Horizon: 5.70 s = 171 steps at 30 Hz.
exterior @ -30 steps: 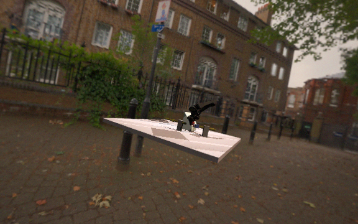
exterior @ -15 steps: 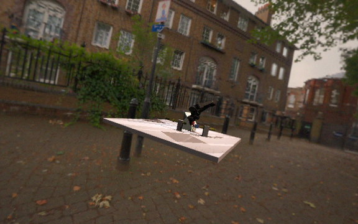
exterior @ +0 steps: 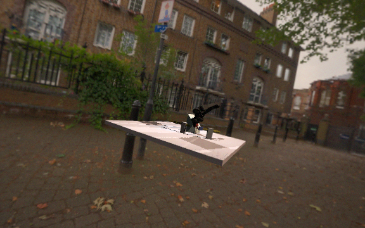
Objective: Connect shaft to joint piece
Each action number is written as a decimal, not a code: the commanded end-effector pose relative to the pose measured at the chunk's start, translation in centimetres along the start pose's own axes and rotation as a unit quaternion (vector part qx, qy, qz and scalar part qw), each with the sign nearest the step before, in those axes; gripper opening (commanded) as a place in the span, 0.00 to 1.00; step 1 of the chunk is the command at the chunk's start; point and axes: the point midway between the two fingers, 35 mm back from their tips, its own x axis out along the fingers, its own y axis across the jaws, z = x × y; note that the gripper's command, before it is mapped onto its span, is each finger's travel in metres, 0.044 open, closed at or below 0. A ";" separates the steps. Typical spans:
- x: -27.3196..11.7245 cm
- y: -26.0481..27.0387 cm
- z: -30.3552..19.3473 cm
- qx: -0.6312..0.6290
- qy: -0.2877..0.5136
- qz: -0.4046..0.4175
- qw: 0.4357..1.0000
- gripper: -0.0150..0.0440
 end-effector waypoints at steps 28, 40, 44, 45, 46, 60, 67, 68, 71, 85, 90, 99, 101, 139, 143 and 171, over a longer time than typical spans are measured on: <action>0.0 0.0 0.0 0.000 0.000 0.000 1.000 0.50; 0.0 0.0 0.0 0.000 0.000 0.000 1.000 0.25; 0.0 0.0 0.0 0.000 -0.002 0.000 1.000 0.25; 0.1 0.0 0.0 0.000 -0.007 0.000 1.000 0.25; 0.1 0.0 -0.1 0.000 -0.014 0.000 1.000 0.25; 0.8 0.0 -0.7 0.002 -0.117 -0.001 0.993 0.25; 0.9 0.0 -0.7 0.000 -0.131 -0.002 0.991 0.25; 0.9 0.0 -0.7 0.000 -0.129 -0.002 0.992 0.25; 0.9 0.0 -0.7 0.000 -0.129 -0.002 0.992 0.25; 0.9 0.0 -0.7 0.000 -0.129 -0.002 0.992 0.25; 0.9 0.0 -0.7 0.000 -0.129 -0.002 0.992 0.25; 0.9 0.0 -0.7 0.000 -0.130 -0.002 0.991 0.25; 0.9 0.0 -0.7 0.000 -0.130 -0.002 0.991 0.25; 0.9 0.0 -0.7 0.001 -0.129 -0.001 0.992 0.25; 0.9 0.0 -0.7 0.001 -0.129 -0.001 0.992 0.25; 0.9 0.0 -0.7 0.001 -0.129 -0.001 0.992 1.00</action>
